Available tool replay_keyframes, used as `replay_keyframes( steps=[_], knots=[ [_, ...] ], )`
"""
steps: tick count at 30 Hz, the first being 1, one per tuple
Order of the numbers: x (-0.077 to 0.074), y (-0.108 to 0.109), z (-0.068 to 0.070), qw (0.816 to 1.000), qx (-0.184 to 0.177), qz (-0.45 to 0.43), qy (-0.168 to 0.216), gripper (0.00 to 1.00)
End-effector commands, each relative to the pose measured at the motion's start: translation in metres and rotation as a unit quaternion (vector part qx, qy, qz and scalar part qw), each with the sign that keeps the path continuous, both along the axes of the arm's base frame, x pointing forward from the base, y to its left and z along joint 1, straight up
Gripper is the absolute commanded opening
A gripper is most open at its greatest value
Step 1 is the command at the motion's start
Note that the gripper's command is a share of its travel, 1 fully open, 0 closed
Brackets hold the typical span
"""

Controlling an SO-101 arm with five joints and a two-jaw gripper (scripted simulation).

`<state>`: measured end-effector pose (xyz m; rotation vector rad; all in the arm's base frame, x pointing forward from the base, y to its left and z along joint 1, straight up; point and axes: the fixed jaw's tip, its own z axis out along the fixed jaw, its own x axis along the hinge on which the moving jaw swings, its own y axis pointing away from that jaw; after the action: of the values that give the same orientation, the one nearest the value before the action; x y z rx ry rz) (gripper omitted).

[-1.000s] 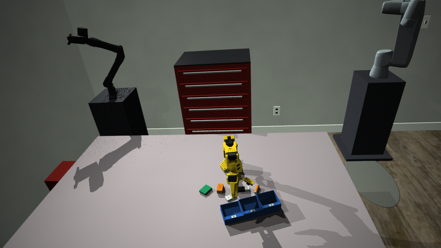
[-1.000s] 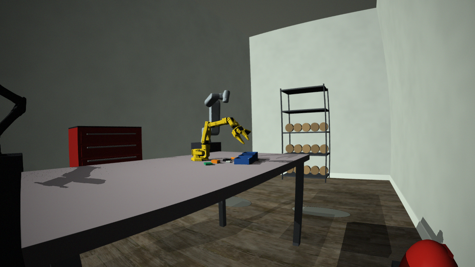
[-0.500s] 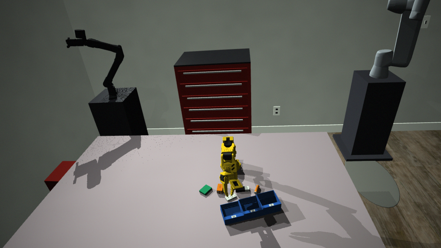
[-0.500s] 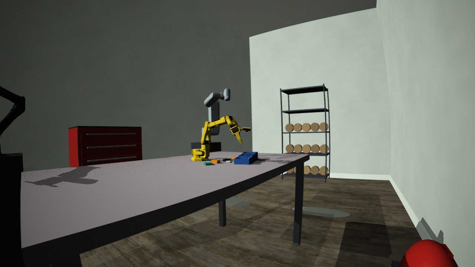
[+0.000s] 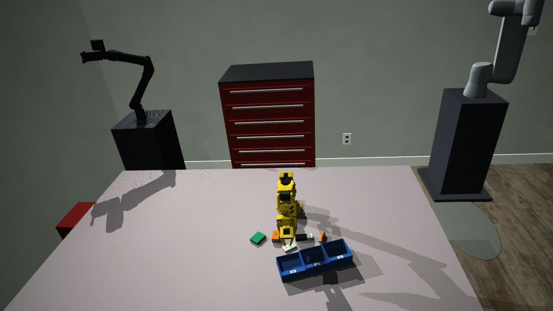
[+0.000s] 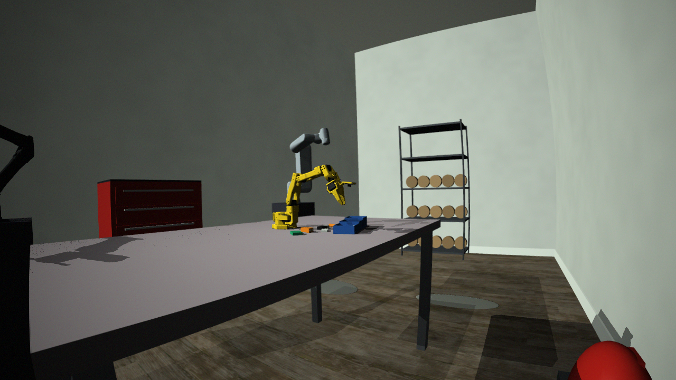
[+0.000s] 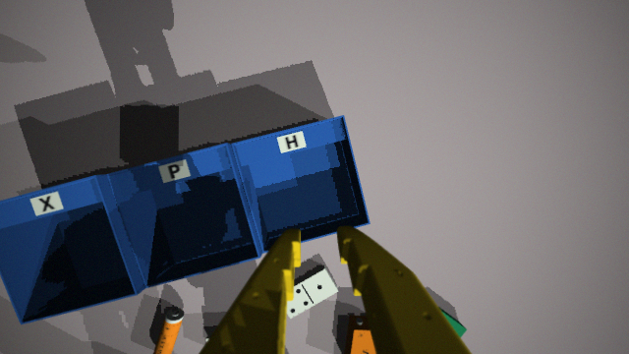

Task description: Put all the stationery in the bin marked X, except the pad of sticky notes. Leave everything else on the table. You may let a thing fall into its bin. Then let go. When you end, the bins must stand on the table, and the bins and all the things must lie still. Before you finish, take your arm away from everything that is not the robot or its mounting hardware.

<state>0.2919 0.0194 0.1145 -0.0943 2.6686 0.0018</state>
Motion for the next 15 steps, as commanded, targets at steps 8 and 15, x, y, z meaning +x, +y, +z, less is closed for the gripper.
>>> replay_keyframes(
  steps=[8,15],
  knots=[
    [0.007,-0.005,0.024,0.999,0.006,-0.015,-0.050,0.07],
    [0.007,-0.005,0.024,0.999,0.006,-0.015,-0.050,0.07]
  ],
)
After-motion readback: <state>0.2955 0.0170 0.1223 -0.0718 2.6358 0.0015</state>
